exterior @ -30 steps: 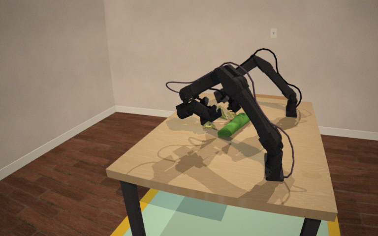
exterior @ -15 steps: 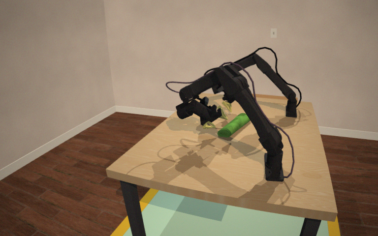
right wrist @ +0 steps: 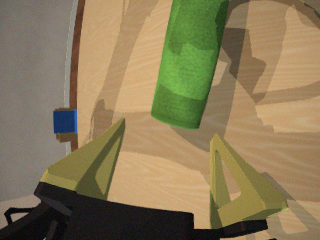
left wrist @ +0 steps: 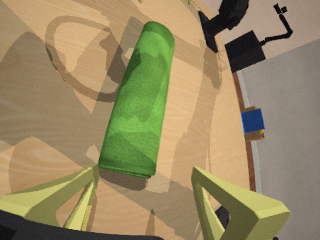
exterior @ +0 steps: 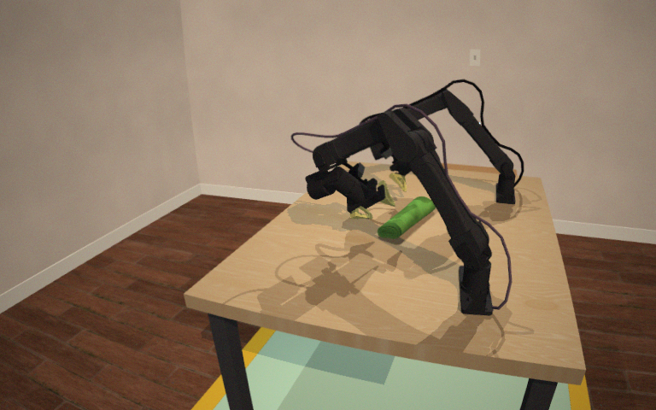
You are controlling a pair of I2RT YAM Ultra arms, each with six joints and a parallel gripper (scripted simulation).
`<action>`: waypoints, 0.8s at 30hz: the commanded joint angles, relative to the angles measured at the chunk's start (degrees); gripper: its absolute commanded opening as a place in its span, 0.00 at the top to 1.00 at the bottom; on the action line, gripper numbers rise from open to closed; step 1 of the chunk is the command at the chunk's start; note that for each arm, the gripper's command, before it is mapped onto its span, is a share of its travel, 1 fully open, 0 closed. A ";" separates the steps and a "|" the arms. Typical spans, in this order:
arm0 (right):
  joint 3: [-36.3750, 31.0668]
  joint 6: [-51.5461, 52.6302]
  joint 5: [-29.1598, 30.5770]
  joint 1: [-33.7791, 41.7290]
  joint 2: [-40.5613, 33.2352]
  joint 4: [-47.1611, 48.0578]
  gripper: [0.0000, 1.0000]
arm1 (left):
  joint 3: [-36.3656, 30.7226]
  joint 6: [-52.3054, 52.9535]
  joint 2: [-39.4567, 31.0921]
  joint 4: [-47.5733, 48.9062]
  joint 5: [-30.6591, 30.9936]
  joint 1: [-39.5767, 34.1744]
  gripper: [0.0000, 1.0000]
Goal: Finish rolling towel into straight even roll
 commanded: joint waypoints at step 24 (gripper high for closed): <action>-34.85 8.86 27.96 6.84 -51.90 22.46 0.15 | -19.79 14.12 -37.27 10.76 -16.15 7.02 0.15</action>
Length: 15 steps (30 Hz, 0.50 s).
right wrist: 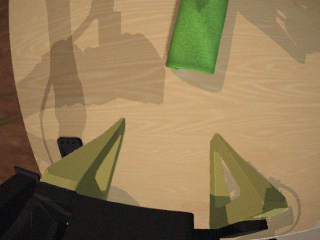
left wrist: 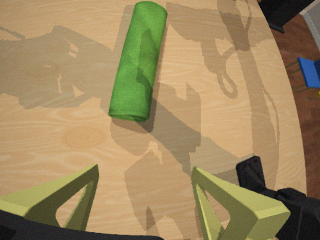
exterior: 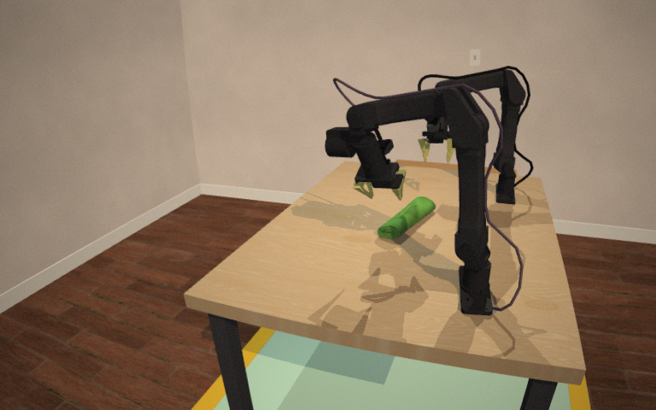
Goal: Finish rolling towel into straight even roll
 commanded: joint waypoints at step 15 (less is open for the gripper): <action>-11.98 5.72 26.80 13.42 -28.27 5.51 0.15 | -12.75 14.19 -25.12 11.73 -3.76 9.33 0.15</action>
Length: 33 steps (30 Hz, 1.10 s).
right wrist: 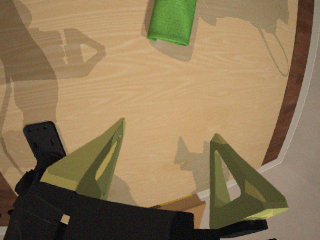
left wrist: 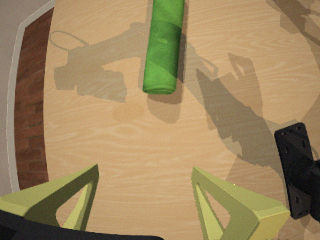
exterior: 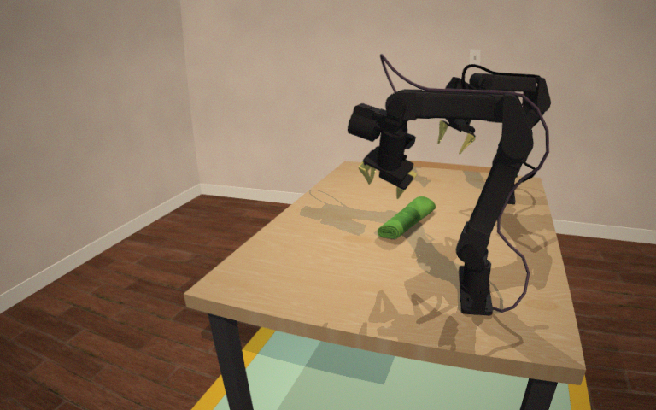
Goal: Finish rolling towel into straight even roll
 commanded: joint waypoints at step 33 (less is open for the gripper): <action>-3.26 3.97 14.21 8.10 -8.32 0.46 0.15 | -3.94 7.65 -7.69 4.34 1.93 5.11 0.15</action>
